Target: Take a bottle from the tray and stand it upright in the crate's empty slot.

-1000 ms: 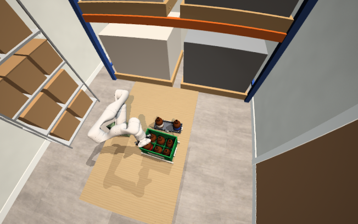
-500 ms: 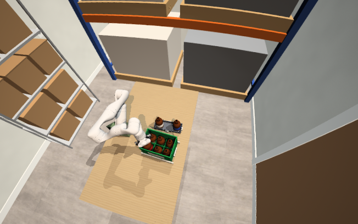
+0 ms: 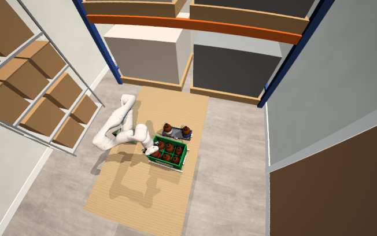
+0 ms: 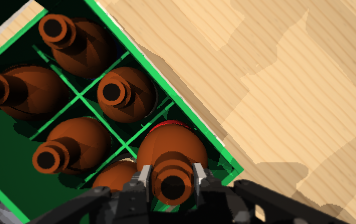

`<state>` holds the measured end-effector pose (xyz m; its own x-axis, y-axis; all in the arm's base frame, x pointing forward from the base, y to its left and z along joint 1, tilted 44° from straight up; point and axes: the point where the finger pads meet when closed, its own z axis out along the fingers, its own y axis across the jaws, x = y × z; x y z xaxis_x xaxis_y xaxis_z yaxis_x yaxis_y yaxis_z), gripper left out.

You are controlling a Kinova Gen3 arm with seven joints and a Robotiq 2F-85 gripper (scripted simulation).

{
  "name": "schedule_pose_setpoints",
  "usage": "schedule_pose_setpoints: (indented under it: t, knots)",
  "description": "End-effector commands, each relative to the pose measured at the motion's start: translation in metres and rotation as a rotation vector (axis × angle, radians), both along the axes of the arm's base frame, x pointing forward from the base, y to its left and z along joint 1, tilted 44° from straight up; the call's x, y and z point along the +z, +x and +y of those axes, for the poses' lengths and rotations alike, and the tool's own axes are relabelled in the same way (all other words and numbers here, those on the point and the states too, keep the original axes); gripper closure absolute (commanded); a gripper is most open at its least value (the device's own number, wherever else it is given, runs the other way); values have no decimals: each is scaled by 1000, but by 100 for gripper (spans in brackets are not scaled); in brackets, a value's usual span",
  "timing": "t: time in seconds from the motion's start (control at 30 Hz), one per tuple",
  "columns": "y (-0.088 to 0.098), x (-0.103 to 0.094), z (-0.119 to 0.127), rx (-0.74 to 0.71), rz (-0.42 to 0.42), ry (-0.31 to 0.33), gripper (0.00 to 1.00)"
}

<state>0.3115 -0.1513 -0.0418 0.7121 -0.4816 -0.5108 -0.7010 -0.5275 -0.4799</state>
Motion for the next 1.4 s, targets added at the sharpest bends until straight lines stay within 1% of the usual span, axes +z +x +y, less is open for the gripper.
schedule_pose_setpoints:
  t: [0.0,0.63,0.93,1.37]
  knots:
    - [0,0,-1,-1,-1,-1,100]
    - [0,-2,1,-1,-1,-1,100]
    - [0,-6,5,-1,-1,-1,100]
    - [-1,-17,16,-1,-1,-1,100]
